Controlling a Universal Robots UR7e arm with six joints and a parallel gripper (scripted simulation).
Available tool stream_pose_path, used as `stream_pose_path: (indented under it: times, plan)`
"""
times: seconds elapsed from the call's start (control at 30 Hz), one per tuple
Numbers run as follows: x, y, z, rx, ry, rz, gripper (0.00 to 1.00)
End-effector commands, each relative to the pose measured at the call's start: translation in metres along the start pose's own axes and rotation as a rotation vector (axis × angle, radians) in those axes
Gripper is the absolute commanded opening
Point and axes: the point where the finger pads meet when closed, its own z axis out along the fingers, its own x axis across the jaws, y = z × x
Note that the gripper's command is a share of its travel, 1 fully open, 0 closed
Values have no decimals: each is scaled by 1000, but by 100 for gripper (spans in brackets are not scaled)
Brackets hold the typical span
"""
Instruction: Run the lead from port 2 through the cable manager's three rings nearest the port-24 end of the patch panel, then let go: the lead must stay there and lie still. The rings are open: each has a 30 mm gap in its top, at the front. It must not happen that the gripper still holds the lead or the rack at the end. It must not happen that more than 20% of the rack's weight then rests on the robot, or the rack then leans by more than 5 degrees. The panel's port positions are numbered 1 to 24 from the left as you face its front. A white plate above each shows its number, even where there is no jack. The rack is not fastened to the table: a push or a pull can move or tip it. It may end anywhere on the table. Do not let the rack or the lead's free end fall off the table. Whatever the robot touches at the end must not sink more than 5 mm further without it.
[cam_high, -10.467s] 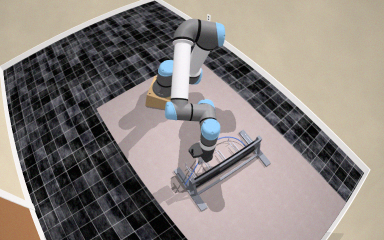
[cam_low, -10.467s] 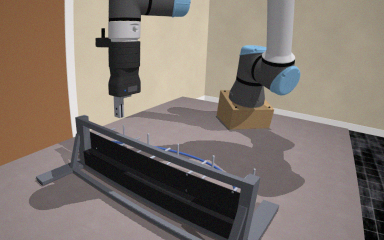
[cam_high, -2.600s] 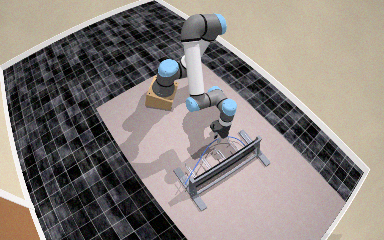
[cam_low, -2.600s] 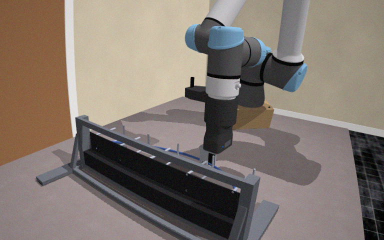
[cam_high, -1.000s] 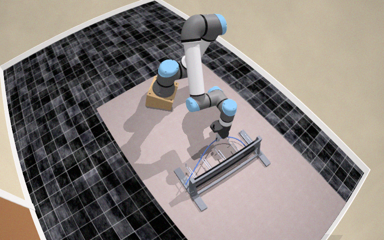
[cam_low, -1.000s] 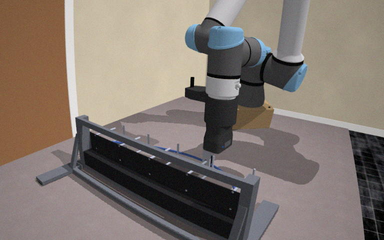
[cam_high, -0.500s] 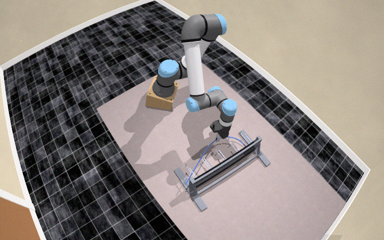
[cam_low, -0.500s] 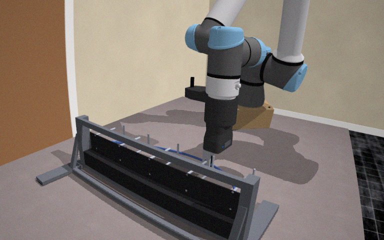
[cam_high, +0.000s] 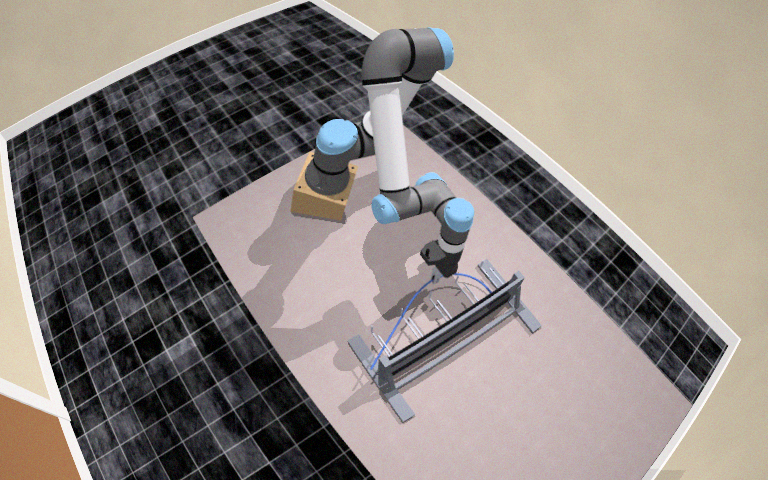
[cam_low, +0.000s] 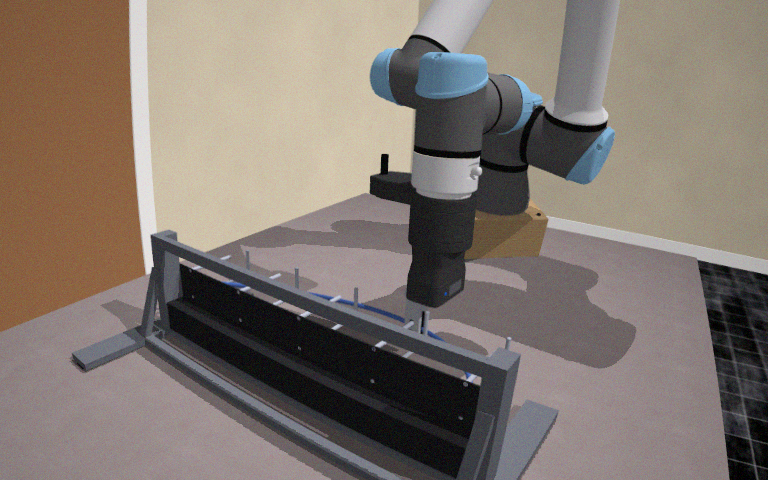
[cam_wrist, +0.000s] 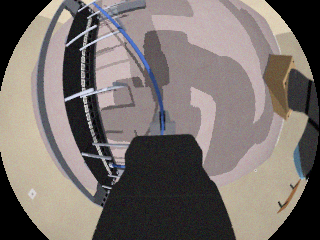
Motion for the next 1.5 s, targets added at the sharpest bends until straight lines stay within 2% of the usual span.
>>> stream_pose_path:
  times: [0.0,1.07,1.47]
  plan:
    - [0,0,0,0,-1,0,0]
    - [0,0,-6,0,-1,0,0]
    - [0,0,-27,0,-1,0,0]
